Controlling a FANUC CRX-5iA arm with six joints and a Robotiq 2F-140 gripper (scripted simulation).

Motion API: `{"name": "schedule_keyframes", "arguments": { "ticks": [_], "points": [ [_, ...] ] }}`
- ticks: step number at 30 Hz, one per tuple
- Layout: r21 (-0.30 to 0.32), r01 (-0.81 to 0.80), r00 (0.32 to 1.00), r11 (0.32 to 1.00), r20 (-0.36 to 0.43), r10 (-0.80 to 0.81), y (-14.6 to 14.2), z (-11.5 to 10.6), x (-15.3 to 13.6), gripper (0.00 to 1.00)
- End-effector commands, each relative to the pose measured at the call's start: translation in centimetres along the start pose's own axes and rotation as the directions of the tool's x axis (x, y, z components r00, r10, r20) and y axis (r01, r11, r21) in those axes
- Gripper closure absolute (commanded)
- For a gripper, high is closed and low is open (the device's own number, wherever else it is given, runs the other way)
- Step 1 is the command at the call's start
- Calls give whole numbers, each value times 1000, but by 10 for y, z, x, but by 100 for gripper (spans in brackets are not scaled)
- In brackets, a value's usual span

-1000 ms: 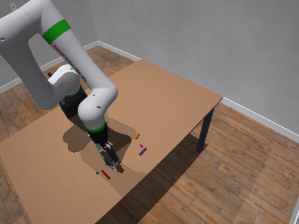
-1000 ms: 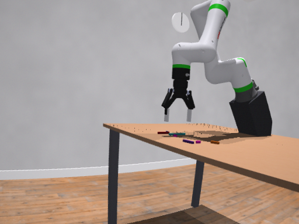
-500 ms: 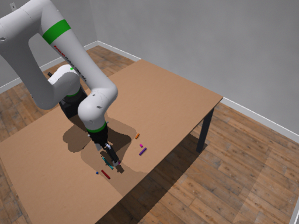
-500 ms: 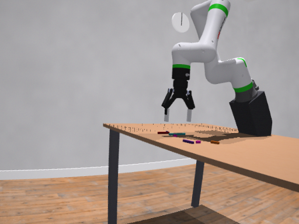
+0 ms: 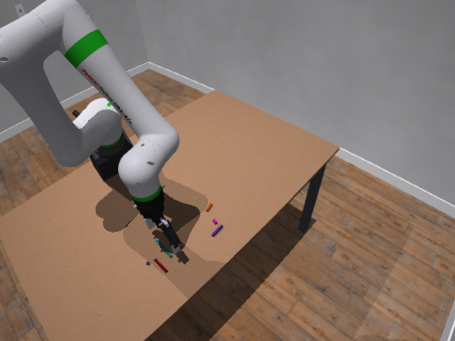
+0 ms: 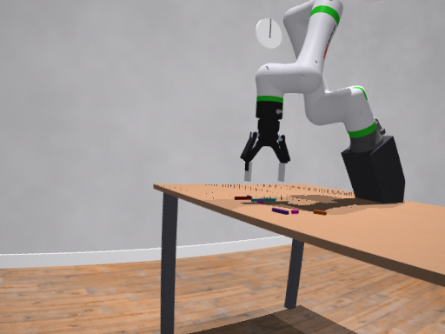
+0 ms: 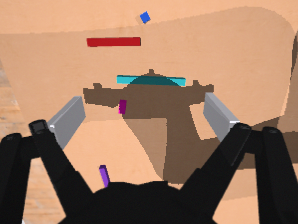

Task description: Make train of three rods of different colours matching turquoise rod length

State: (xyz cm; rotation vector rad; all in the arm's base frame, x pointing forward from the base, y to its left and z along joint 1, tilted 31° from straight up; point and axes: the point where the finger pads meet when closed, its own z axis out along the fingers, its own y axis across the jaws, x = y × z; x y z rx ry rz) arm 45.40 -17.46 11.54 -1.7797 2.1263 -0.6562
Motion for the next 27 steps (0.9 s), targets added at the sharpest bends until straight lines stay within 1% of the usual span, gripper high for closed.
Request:
{"name": "schedule_keyframes", "arguments": {
  "ticks": [1, 27],
  "points": [
    [0, 0, 1000, 1000, 0, 0, 0, 0, 0, 0],
    [0, -8, 1000, 1000, 0, 8, 0, 0, 0, 0]
  ]
}}
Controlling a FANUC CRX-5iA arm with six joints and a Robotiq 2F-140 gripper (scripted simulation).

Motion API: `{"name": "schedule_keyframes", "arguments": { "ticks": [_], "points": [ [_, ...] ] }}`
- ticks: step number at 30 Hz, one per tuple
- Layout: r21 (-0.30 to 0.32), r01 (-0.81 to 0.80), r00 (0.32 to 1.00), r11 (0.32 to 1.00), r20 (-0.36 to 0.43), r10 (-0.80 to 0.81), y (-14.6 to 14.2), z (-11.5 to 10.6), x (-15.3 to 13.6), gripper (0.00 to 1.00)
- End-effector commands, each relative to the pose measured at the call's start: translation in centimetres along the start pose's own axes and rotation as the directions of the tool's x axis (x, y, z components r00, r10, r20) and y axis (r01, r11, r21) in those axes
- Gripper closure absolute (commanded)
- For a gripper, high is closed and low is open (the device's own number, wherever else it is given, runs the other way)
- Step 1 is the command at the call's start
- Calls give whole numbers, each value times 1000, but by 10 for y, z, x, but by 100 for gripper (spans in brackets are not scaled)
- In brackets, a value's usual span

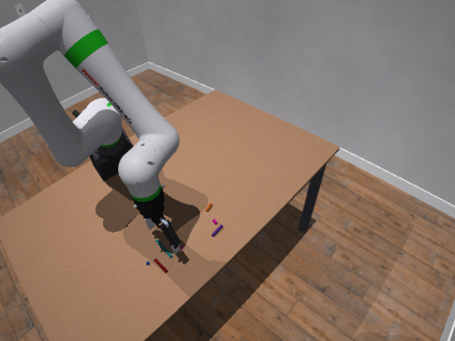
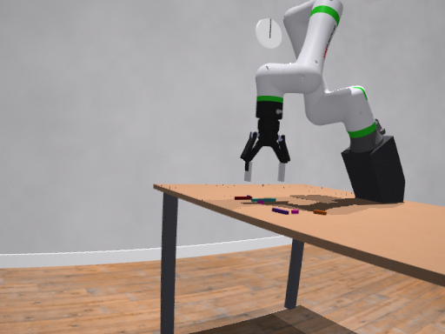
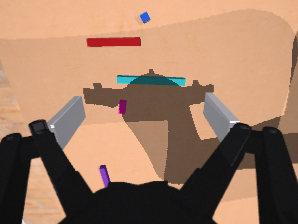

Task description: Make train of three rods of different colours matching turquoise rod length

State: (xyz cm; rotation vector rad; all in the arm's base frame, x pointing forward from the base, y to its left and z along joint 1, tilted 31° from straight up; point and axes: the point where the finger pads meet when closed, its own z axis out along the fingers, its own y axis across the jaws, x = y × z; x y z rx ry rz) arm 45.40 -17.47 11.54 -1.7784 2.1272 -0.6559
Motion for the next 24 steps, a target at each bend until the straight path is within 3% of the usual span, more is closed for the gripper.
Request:
{"name": "schedule_keyframes", "arguments": {
  "ticks": [1, 5, 7, 12, 20, 22, 23, 24],
  "points": [
    [0, -24, 1000, 1000, 0, 24, 0, 0, 1, 0],
    [0, -100, 995, 995, 0, 100, 0, 0, 3, 0],
    [-1, -236, 972, 972, 0, 236, 0, 0, 6, 0],
    [-1, -384, 923, 923, -1, 384, 0, 0, 10, 0],
    [-2, -612, 791, 791, -1, 612, 0, 0, 17, 0],
    [-2, -612, 791, 791, -1, 612, 0, 0, 17, 0],
    [-2, -684, 730, 730, -2, 684, 0, 0, 20, 0],
    [-2, -703, 712, 712, -2, 703, 0, 0, 20, 0]
  ]
}}
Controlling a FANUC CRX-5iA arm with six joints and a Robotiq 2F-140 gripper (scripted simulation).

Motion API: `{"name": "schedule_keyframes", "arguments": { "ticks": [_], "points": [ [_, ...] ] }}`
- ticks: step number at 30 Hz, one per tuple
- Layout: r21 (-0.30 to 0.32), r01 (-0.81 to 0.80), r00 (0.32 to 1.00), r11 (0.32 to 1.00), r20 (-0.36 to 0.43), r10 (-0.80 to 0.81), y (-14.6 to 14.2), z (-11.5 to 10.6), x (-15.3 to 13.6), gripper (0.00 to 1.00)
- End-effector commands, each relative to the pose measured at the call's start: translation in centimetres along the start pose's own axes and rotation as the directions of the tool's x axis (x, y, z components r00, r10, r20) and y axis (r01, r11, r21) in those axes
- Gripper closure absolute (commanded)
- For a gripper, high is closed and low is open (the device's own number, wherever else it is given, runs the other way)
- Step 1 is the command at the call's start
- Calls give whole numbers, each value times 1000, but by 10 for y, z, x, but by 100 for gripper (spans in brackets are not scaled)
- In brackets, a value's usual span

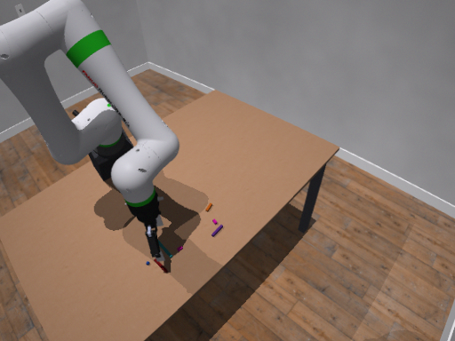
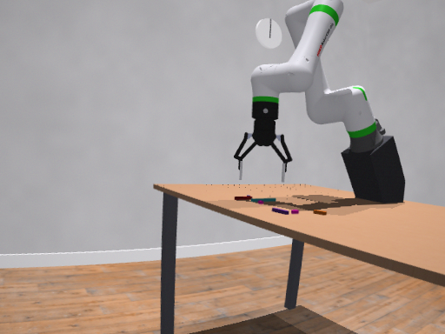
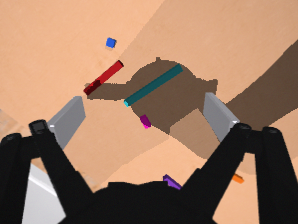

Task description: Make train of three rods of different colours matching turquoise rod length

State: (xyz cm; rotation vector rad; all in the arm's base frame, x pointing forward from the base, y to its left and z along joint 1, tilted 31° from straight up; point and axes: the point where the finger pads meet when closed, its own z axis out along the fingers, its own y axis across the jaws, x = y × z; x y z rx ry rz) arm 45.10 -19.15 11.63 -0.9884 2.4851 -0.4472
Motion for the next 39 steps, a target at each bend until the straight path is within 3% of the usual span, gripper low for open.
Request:
{"name": "schedule_keyframes", "arguments": {
  "ticks": [1, 13, 15, 16, 25, 39],
  "points": [
    [16, -165, 986, 986, -12, 166, -3, 0, 3, 0],
    [19, -524, 852, 852, -6, 524, -9, 0, 11, 0],
    [19, -524, 852, 852, -6, 524, -9, 0, 11, 0],
    [19, -601, 799, 799, -4, 601, -10, 0, 13, 0],
    [19, -791, 611, 611, 2, 791, -14, 0, 19, 0],
    [19, -801, 599, 599, 3, 801, -14, 0, 19, 0]
  ]
}}
